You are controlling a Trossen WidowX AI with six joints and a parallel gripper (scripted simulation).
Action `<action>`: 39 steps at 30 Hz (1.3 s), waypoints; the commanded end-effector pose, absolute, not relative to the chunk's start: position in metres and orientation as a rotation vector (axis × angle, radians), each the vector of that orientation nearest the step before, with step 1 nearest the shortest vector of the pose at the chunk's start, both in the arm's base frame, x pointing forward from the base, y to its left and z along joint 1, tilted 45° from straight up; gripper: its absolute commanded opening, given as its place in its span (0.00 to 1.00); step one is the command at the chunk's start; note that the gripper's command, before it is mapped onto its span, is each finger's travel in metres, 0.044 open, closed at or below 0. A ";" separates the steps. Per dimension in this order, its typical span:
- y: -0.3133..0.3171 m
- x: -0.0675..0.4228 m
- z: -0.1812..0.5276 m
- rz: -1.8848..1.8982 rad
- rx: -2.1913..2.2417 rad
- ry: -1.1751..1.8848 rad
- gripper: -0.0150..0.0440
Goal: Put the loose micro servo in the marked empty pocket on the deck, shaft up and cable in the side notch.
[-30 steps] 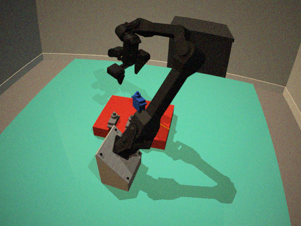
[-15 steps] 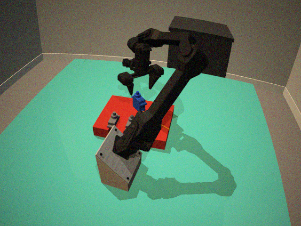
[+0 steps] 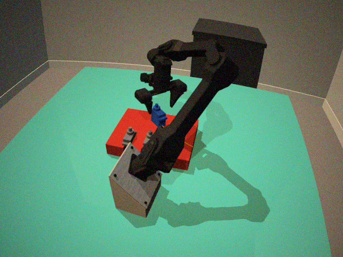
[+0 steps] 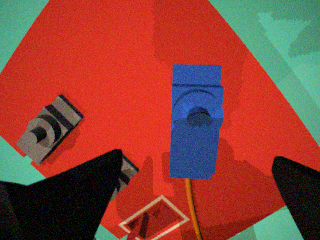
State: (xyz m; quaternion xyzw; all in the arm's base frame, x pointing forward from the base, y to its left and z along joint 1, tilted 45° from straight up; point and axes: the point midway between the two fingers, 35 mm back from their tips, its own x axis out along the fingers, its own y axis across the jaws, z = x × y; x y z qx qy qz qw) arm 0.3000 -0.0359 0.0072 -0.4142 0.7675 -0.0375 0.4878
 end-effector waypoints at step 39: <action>-0.029 0.288 0.018 -0.089 -1.014 1.874 0.25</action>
